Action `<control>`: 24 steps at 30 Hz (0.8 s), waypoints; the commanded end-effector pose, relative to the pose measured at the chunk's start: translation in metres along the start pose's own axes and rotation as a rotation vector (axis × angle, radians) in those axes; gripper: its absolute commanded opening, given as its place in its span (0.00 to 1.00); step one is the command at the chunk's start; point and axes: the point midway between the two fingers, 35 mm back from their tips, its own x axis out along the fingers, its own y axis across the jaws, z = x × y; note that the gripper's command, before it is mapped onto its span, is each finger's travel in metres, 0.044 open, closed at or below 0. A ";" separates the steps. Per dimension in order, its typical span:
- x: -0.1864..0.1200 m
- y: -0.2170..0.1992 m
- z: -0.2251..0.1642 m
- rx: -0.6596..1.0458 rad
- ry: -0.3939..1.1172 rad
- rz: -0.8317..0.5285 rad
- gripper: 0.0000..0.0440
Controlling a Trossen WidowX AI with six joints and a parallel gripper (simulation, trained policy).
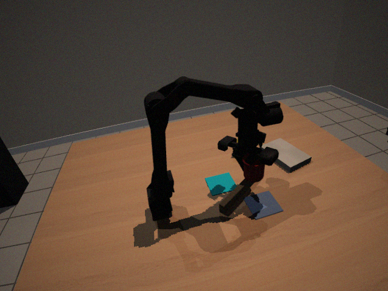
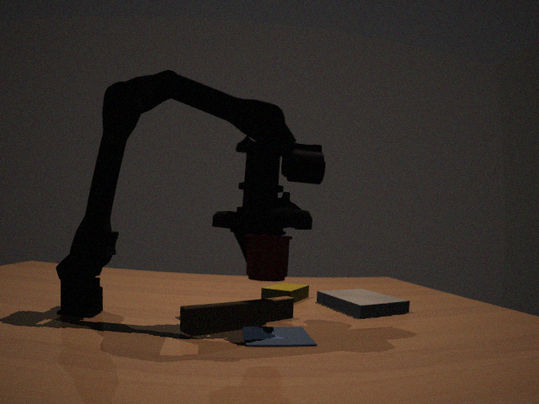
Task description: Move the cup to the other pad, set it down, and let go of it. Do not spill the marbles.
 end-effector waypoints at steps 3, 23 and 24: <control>-0.005 0.017 0.010 -0.025 -0.036 -0.018 0.01; 0.006 0.074 0.026 -0.091 -0.096 -0.045 0.00; 0.008 0.076 0.026 -0.092 -0.097 -0.046 0.00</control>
